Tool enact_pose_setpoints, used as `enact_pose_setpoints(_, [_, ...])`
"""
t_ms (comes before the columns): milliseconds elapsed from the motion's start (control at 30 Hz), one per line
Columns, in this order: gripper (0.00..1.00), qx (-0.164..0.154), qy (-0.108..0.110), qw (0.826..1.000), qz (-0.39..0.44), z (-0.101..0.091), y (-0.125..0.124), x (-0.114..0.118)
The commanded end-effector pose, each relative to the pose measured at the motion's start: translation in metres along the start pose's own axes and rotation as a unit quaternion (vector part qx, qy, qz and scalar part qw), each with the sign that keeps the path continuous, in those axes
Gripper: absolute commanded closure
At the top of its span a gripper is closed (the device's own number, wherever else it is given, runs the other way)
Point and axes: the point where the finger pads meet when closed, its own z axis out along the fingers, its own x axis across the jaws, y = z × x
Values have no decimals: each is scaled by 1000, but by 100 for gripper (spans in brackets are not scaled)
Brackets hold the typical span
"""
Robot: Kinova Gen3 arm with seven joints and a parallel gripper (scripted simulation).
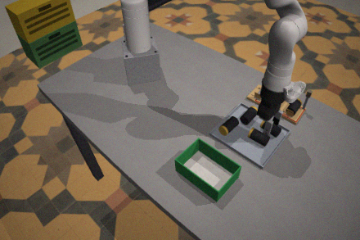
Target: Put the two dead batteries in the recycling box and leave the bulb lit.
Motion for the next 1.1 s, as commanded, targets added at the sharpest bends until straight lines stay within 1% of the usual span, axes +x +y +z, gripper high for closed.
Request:
enact_pose_setpoints(0, [10, 0, 0, 1000, 0, 0, 0, 0])
enact_pose_setpoints(133, [10, 0, 0, 1000, 0, 0, 0, 0])
enact_pose_setpoints(167, [43, 0, 0, 1000, 0, 0, 0, 0])
enact_pose_setpoints(1067, [43, 0, 0, 1000, 0, 0, 0, 0])
